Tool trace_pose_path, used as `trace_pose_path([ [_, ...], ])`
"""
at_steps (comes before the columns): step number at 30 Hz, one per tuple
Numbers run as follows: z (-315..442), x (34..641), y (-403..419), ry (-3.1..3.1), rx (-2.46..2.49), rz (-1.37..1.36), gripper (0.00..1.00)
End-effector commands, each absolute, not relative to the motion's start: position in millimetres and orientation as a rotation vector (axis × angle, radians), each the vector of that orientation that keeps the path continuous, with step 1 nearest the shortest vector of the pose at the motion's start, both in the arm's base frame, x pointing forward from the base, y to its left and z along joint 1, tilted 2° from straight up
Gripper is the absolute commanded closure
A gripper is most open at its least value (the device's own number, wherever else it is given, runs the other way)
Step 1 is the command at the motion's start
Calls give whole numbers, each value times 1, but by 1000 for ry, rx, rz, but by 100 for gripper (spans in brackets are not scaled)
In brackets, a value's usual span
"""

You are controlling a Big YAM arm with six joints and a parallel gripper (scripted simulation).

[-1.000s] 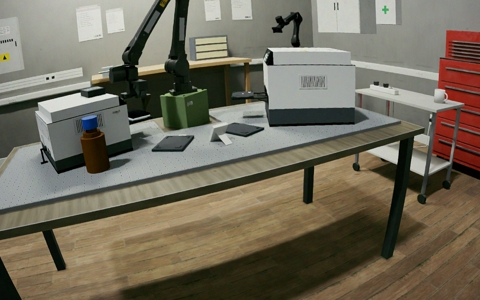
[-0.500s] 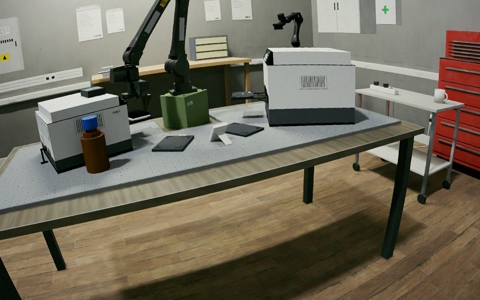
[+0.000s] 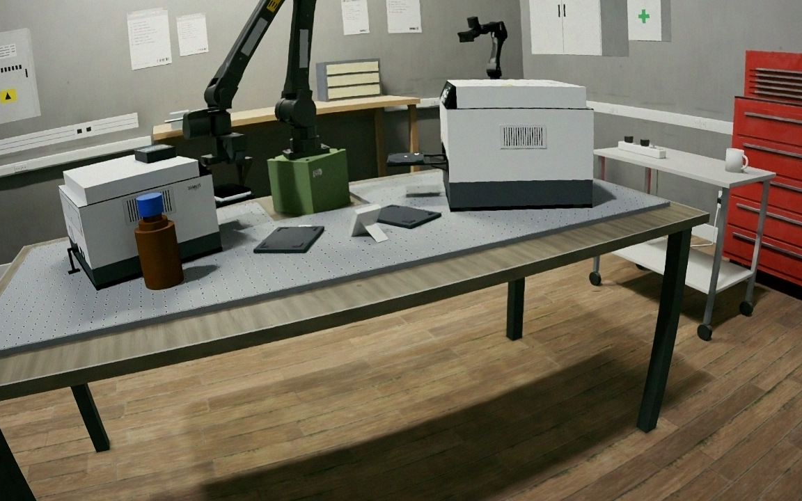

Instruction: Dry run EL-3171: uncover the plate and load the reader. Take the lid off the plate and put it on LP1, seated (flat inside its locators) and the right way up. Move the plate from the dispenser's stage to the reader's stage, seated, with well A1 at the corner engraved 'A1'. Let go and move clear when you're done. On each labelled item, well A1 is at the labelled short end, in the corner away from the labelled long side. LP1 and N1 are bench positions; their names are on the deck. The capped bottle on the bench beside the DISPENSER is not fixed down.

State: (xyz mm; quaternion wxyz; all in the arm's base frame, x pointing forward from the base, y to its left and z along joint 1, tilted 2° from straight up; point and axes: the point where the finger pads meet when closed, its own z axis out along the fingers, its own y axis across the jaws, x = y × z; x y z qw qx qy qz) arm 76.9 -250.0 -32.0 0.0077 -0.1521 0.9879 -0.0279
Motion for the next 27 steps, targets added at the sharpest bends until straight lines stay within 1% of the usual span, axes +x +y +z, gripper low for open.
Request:
trace_pose_path([
  [1,-14,88,-277,3068,-492,-204,0],
  [11,-21,85,-265,3073,-494,-170,0],
  [12,-21,85,-265,3073,-494,-170,15],
  [27,-21,85,-265,3073,-494,-170,15],
])
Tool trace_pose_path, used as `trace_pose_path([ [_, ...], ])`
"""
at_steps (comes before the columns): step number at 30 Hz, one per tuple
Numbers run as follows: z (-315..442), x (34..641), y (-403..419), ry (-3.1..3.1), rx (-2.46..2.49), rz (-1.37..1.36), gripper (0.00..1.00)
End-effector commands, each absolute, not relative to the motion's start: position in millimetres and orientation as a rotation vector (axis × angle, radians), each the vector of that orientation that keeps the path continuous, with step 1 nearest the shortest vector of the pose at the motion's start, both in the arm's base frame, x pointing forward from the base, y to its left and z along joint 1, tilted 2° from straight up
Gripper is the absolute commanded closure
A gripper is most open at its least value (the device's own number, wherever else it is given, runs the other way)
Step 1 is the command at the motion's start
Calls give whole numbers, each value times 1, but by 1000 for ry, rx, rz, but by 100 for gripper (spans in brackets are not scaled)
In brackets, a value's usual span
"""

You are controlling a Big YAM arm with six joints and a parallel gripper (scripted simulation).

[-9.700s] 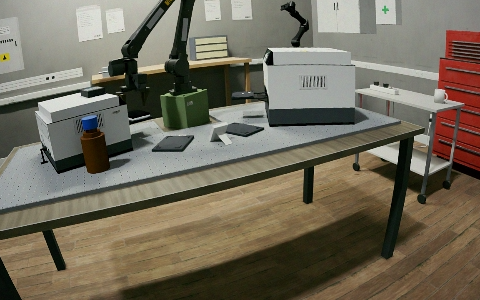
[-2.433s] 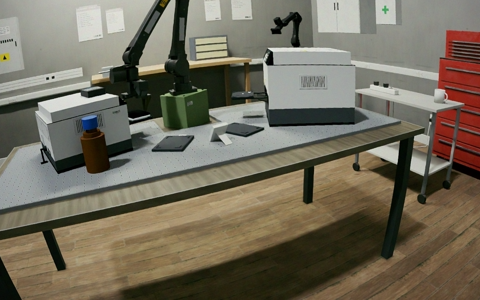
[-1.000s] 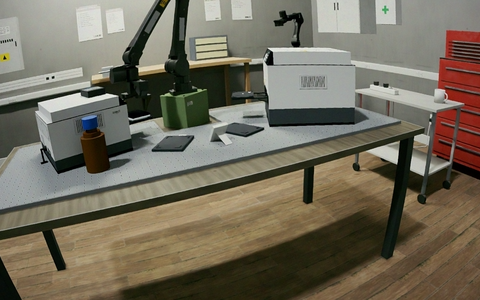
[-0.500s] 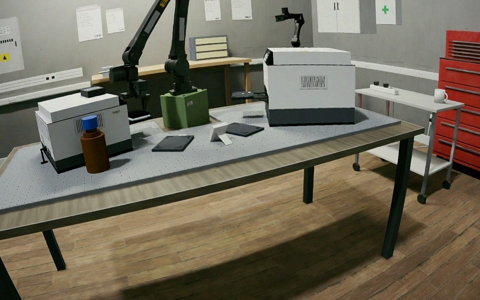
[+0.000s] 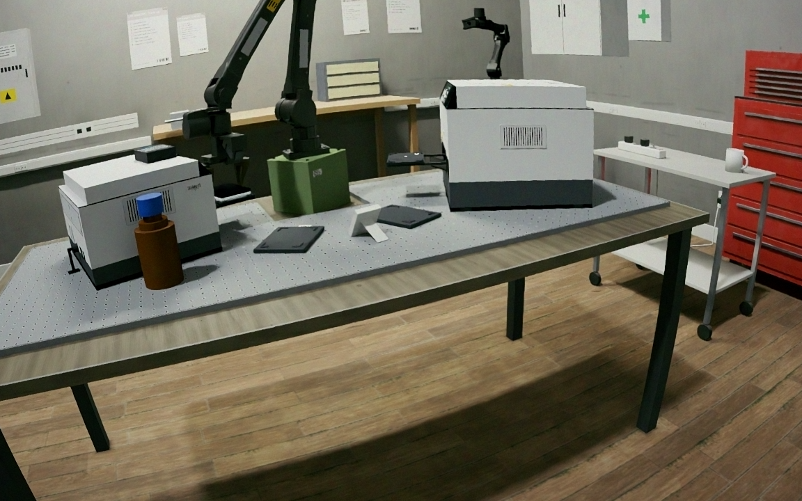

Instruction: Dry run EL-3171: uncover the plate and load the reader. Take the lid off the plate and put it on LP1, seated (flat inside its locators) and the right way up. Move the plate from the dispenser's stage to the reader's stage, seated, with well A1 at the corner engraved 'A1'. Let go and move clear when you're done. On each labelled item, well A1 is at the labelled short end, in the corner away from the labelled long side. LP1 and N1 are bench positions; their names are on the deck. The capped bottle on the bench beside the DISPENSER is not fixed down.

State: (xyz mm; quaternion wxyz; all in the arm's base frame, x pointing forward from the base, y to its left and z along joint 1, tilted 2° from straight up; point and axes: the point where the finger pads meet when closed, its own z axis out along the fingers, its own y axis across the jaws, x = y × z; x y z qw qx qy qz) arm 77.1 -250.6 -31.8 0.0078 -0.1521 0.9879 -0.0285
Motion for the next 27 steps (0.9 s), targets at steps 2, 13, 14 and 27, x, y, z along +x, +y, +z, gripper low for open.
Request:
trace_pose_path([
  [2,-21,85,-265,3073,-494,-170,15],
  [13,-19,84,-263,3075,-493,-154,15],
  [14,-19,84,-262,3076,-494,-150,15],
  [27,-14,85,-267,3075,-494,-157,15],
])
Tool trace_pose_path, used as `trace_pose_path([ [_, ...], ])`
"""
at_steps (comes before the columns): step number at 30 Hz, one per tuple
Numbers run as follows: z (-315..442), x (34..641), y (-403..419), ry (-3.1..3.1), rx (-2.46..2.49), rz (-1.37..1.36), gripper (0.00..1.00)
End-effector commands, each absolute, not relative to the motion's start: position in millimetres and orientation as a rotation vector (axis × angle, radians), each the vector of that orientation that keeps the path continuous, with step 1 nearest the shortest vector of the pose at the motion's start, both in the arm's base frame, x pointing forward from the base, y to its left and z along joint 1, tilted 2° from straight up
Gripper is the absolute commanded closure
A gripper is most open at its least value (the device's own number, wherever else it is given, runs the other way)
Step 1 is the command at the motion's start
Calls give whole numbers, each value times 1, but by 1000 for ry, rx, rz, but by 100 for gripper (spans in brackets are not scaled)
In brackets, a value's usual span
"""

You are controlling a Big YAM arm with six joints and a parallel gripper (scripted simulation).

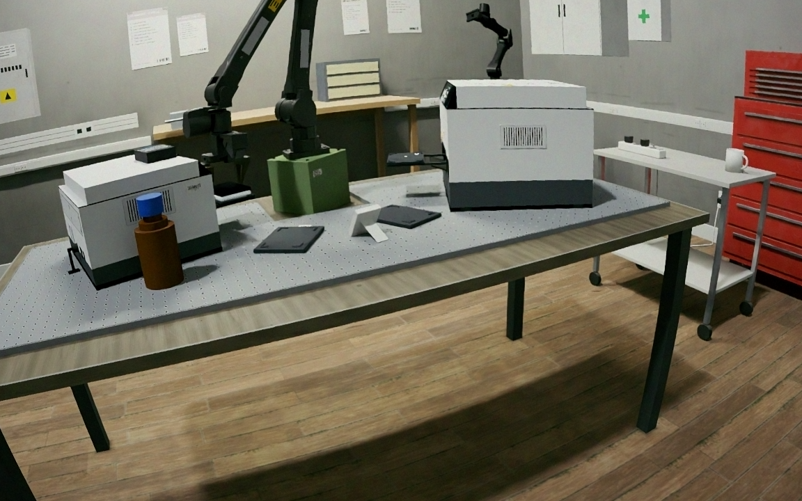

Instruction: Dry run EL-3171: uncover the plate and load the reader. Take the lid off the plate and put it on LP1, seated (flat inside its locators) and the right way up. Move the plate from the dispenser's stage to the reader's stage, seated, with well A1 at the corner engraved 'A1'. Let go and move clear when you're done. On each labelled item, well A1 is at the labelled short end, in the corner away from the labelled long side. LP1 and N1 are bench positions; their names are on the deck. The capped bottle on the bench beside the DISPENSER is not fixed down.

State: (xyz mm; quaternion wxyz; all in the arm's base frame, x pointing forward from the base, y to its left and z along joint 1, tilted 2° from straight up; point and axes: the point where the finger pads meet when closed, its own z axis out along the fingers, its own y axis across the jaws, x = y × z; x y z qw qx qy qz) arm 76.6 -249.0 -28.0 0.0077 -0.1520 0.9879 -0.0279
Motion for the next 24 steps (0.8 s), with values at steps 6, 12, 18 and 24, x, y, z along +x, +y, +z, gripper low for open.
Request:
trace_pose_path([
  [6,-16,85,-267,3078,-495,-136,15],
  [12,-8,86,-271,3073,-494,-174,15],
  [18,-6,87,-272,3072,-494,-182,15],
  [24,-1,86,-272,3073,-494,-179,15],
])
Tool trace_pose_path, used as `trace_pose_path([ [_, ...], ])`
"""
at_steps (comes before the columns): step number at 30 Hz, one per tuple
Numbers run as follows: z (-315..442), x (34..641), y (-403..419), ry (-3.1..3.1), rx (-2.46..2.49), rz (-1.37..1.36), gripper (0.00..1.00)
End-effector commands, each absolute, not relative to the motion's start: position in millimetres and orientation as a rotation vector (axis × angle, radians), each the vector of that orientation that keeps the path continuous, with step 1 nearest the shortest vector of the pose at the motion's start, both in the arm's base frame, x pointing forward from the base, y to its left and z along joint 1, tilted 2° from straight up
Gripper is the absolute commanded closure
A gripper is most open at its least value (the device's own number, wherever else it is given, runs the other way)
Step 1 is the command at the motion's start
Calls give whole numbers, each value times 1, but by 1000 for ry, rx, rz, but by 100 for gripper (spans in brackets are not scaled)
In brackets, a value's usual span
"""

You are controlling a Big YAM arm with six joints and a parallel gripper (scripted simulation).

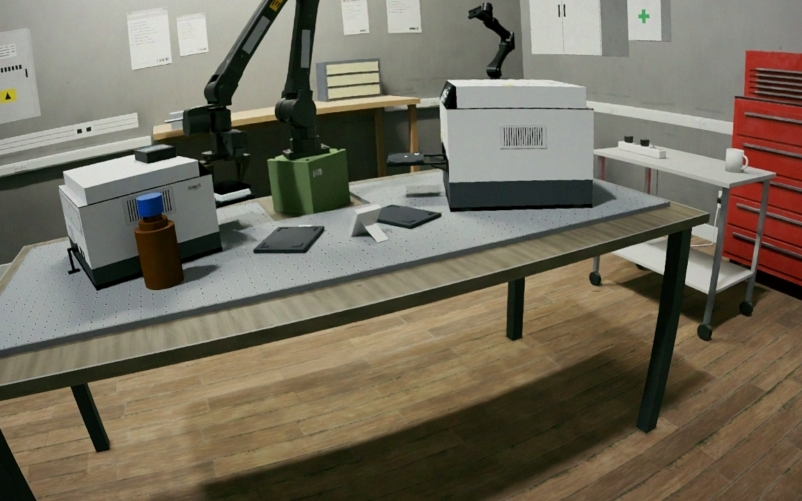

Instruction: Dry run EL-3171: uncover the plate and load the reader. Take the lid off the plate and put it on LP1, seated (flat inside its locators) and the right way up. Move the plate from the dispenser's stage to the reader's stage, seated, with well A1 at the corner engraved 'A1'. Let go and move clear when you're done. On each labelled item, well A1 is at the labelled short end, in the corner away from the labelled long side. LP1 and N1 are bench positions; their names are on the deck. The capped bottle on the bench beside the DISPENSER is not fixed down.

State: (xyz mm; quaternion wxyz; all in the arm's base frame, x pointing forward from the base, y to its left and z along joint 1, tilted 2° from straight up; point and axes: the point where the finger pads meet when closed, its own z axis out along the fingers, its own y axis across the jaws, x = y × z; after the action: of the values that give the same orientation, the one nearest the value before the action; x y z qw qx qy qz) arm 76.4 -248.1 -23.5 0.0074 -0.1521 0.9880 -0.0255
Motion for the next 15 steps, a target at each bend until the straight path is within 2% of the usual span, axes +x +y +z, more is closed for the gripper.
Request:
trace_pose_path([
  [1,1,87,-273,3072,-494,-181,15],
  [15,-9,83,-261,3079,-496,-137,15],
])
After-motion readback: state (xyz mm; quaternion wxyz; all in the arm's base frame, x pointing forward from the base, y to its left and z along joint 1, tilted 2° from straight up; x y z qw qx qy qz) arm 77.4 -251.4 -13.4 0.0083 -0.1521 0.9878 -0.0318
